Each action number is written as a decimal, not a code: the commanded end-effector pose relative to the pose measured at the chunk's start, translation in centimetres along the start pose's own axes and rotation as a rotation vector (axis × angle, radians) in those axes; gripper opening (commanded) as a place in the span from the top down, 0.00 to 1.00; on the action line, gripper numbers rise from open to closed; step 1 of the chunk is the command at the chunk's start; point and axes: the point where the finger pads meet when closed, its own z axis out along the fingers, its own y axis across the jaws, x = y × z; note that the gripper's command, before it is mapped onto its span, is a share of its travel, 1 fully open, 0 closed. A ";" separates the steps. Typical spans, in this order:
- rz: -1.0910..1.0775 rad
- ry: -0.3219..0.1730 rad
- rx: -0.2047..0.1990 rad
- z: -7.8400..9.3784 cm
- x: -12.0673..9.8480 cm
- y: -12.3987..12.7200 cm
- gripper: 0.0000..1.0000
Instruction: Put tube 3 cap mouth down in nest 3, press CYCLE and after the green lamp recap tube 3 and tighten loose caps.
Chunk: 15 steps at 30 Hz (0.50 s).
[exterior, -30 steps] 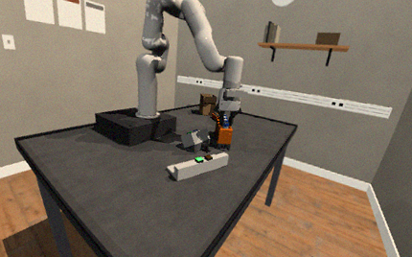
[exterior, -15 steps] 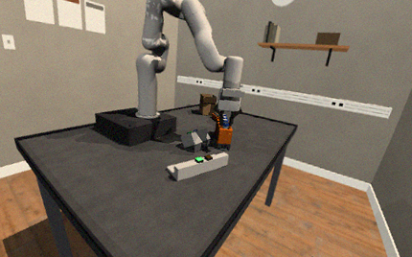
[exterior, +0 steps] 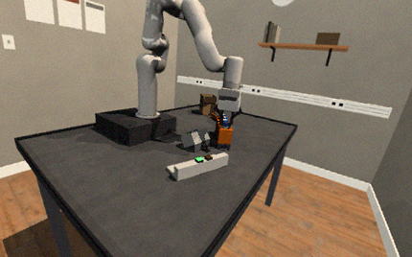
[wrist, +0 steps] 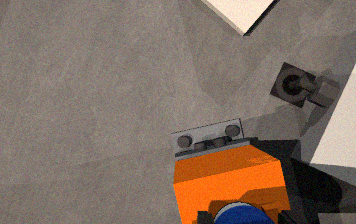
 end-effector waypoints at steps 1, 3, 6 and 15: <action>0.027 0.004 0.003 -0.1 0.0 -0.1 0.54; 0.027 0.004 0.003 -0.1 0.0 -0.1 0.54; 0.027 0.004 0.003 -0.1 0.0 -0.1 0.54; 0.027 0.004 0.004 -0.7 0.0 -0.1 0.54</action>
